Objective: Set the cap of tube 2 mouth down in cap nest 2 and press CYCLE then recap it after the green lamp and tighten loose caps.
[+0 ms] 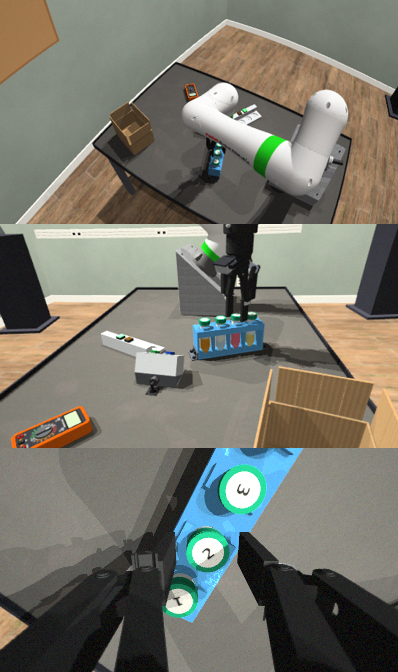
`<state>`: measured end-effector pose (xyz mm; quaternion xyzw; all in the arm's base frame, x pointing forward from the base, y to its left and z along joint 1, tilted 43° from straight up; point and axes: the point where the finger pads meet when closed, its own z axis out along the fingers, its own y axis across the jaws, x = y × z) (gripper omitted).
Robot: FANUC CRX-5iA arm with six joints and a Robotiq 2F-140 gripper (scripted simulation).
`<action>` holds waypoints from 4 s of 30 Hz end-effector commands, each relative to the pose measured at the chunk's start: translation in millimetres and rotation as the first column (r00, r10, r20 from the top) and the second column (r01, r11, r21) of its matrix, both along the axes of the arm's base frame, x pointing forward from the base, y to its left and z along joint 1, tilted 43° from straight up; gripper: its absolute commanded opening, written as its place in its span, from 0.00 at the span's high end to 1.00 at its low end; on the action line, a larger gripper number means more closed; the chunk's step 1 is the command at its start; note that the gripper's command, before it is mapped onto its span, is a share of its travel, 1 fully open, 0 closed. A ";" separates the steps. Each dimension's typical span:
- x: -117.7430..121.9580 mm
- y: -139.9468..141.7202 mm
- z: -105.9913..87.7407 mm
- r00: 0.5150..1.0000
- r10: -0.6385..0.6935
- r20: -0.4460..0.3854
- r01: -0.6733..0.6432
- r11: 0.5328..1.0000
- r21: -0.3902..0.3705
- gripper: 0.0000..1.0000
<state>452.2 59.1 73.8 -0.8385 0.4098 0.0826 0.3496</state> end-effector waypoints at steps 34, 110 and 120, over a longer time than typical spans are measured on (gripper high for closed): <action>0.4 -0.7 -0.1 0.759 -0.462 -0.459 0.513 0.858 -0.015 0.70; 0.4 -1.0 0.5 1.000 0.022 0.023 -0.022 1.000 0.002 0.70; 0.4 -1.1 0.5 0.935 -0.260 -0.243 0.275 0.961 0.028 0.70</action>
